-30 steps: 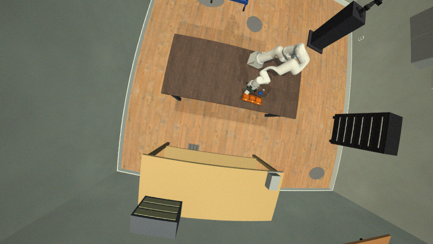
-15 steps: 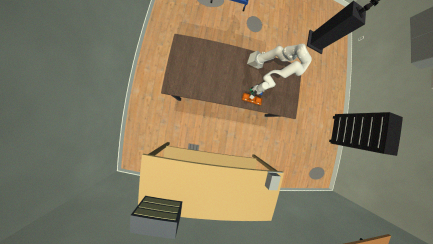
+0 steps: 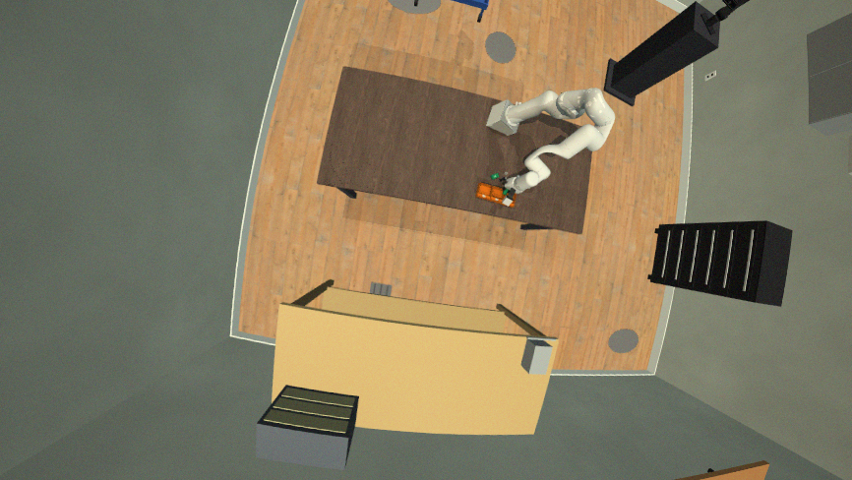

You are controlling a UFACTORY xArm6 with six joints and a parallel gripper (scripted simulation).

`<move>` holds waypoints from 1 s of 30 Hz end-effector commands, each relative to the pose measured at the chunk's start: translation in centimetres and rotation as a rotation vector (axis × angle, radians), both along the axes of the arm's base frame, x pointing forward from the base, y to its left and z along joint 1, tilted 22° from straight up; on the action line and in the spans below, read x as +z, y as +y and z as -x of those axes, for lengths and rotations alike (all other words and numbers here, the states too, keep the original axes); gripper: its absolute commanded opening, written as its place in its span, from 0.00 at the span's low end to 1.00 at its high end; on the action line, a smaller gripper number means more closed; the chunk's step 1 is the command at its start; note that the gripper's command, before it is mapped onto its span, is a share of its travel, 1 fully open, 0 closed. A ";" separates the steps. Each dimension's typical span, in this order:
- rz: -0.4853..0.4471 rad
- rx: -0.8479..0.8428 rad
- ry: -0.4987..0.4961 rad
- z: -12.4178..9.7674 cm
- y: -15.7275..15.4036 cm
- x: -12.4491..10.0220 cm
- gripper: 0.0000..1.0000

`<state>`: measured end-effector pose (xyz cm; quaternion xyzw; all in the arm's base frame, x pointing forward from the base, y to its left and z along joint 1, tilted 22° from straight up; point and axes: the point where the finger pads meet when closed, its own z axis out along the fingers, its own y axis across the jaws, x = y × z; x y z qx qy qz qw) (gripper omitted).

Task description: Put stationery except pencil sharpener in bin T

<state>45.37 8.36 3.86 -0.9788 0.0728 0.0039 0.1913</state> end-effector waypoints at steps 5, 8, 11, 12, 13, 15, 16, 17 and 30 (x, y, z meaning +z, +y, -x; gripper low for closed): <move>0.006 0.274 -0.117 -2.4 4.2 1.9 0.00; 0.009 0.371 -0.157 -2.7 4.8 2.2 0.00; 0.012 0.434 -0.183 -2.7 4.8 2.2 0.00; 0.012 0.434 -0.183 -2.7 4.8 2.2 0.00; 0.015 0.521 -0.217 -2.7 4.8 2.2 0.00; 0.017 0.555 -0.229 -2.7 4.8 2.2 0.00; 0.019 0.578 -0.238 -2.7 4.8 2.2 0.00; 0.020 0.607 -0.249 -2.7 4.8 2.2 0.00; 0.040 0.993 -0.394 -2.7 4.8 2.2 0.00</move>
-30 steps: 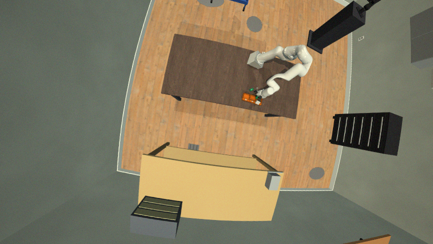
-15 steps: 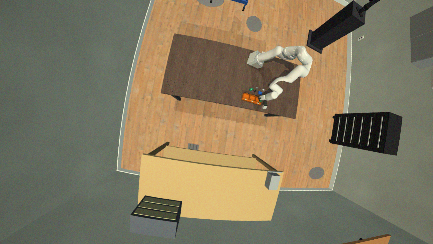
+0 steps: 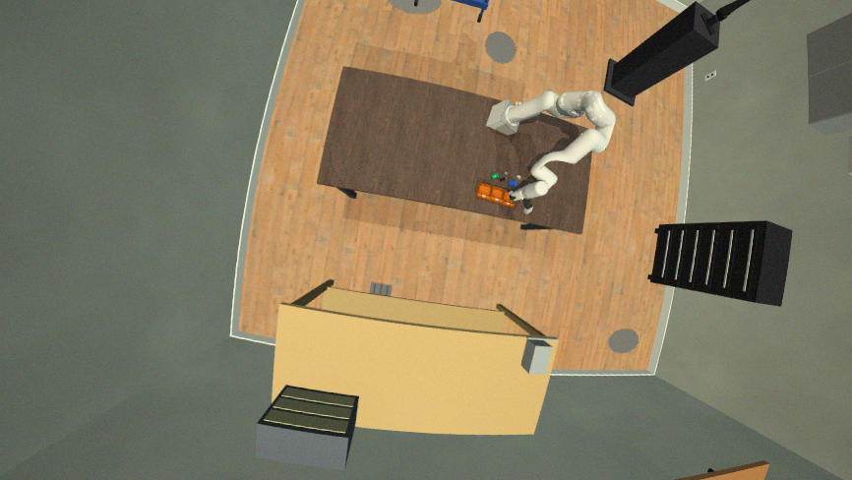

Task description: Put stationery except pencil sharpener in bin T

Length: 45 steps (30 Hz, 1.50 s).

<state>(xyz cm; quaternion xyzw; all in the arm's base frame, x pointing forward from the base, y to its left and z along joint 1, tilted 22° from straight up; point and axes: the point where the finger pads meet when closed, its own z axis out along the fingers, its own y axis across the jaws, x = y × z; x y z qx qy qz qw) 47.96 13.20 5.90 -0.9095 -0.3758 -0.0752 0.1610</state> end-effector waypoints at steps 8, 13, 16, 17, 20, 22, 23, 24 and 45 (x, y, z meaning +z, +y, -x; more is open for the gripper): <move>0.004 0.333 -0.133 -0.1 0.0 0.2 0.00; 0.007 0.481 -0.189 -0.2 0.0 0.2 0.00; 0.007 0.511 -0.200 -0.2 0.0 0.2 0.00; 0.005 0.595 -0.234 -0.2 0.0 0.2 0.00; 0.002 0.650 -0.256 -0.2 0.0 0.2 0.00; -0.002 0.705 -0.280 -0.2 0.0 0.2 0.00; -0.006 0.733 -0.293 -0.2 0.0 0.2 0.00; -0.010 0.760 -0.306 -0.2 0.0 0.2 0.00; -0.012 0.770 -0.311 -0.2 0.2 -0.4 0.00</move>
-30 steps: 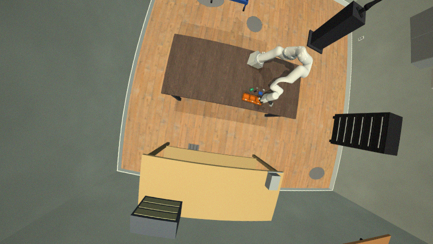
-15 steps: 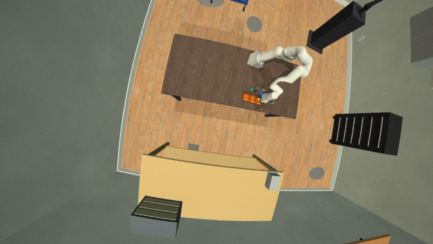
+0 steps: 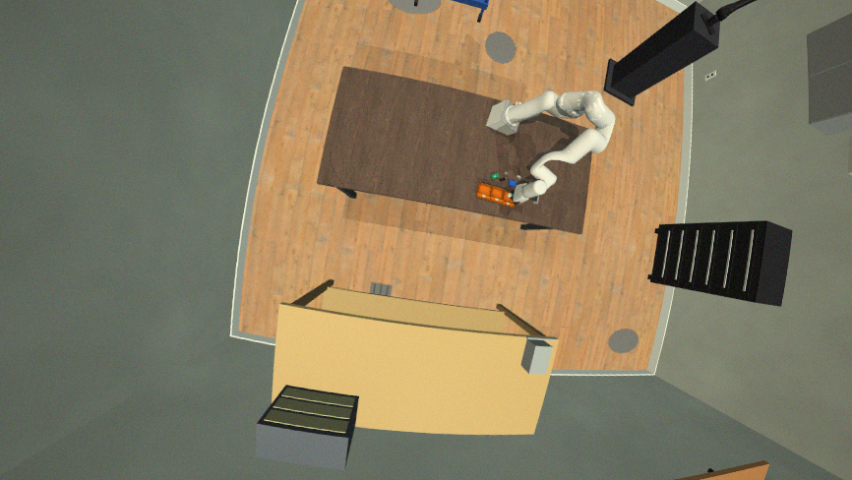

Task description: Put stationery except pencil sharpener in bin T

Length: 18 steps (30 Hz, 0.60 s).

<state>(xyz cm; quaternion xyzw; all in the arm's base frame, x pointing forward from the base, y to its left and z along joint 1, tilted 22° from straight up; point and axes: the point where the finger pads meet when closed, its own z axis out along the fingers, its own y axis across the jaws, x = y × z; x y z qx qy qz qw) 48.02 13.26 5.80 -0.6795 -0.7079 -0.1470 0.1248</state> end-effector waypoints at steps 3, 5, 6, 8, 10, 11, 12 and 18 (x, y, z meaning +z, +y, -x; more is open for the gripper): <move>0.000 -0.001 -0.003 -0.1 0.4 -0.9 0.00; 0.000 -0.001 -0.003 -0.1 0.4 -0.9 0.00; 0.000 -0.001 -0.003 -0.1 0.5 -1.0 0.00; 0.000 -0.001 -0.003 -0.1 0.6 -1.4 0.00; 0.000 -0.001 -0.003 -0.1 0.8 -1.8 0.00; 0.000 -0.001 -0.003 -0.1 0.8 -2.0 0.00; 0.000 -0.001 -0.003 -0.2 0.9 -2.2 0.00; 0.000 -0.001 -0.003 -0.2 1.4 -3.3 0.00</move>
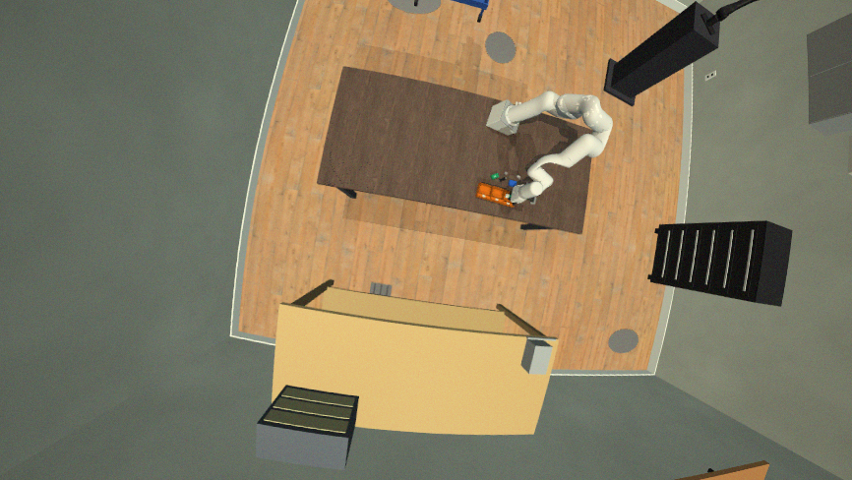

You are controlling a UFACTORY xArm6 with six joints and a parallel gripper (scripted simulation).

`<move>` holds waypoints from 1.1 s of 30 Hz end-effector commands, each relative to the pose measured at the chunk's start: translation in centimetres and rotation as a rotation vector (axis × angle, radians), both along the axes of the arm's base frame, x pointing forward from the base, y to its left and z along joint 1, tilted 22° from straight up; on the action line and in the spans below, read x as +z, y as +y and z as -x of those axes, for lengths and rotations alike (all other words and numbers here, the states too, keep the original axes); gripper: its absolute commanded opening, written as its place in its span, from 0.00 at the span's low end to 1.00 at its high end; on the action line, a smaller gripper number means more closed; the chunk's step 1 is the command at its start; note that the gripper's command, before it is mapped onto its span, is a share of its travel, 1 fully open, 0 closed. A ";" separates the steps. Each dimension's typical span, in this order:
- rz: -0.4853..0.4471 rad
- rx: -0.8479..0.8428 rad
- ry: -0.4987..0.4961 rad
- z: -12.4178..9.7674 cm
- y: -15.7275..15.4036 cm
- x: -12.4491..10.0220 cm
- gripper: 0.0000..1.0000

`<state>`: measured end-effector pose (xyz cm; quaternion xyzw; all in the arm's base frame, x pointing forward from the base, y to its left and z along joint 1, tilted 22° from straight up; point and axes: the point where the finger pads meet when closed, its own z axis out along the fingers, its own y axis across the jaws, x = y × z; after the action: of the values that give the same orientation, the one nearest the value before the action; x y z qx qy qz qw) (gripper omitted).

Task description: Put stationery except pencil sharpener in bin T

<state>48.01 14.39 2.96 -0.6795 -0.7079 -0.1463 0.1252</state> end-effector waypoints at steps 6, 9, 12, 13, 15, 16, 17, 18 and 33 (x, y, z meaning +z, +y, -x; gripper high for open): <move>-0.001 -0.001 -0.004 -0.2 0.5 -1.2 0.00; -0.001 -0.001 -0.004 -0.2 0.7 -1.7 0.00; -0.001 -0.001 -0.004 -0.2 0.7 -1.7 0.00; -0.001 -0.001 -0.004 -0.2 0.7 -1.7 0.00; -0.001 -0.001 -0.004 -0.2 0.7 -1.7 0.00; -0.001 -0.001 -0.004 -0.2 0.7 -1.7 0.00; -0.001 -0.001 -0.004 -0.2 0.7 -1.7 0.00; -0.001 -0.001 -0.004 -0.2 0.7 -1.7 0.00; -0.001 -0.001 -0.004 -0.2 0.7 -1.7 0.29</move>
<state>48.09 15.14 1.14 -0.6795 -0.7079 -0.1466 0.1252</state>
